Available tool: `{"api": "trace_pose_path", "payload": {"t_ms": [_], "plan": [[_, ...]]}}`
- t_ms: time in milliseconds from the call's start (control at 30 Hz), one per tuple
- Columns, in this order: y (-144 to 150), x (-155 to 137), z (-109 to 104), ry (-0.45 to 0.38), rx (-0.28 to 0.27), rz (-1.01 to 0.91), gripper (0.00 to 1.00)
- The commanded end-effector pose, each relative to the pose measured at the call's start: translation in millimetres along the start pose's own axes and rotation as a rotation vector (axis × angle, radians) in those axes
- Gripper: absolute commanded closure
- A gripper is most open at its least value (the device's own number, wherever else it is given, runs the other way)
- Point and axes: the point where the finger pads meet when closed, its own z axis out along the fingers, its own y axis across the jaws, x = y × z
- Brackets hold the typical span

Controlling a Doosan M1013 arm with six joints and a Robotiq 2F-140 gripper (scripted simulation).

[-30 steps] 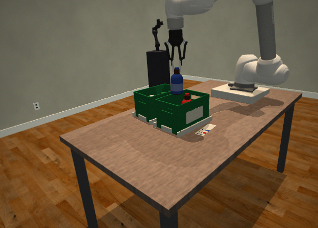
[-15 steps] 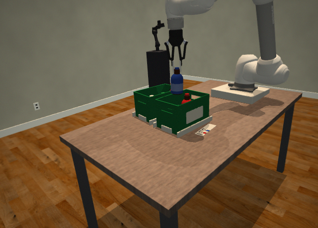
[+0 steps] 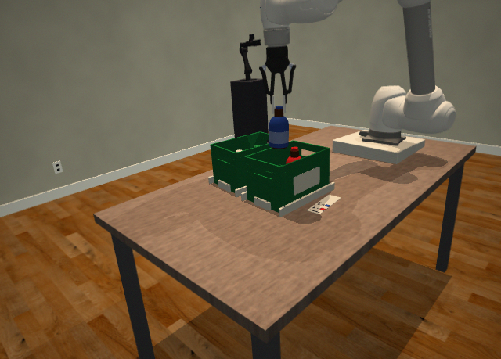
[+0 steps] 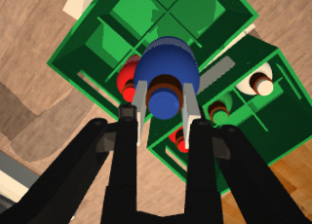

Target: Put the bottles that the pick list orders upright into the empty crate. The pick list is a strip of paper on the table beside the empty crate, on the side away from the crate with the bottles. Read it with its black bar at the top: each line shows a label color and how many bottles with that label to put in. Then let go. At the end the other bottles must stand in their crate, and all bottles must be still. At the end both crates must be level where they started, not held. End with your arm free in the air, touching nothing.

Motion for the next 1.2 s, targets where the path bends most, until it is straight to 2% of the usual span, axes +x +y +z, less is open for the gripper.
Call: {"api": "trace_pose_path", "payload": {"t_ms": [0, 467, 1167], "plan": [[-0.1, -0.1, -0.2, 0.0, 0.0, 0.0, 1.0], [-0.3, -0.1, -0.2, 0.0, 0.0, 0.0, 1.0], [-0.4, -0.2, 18.8, 0.0, 0.0, 0.0, 1.0]]}}
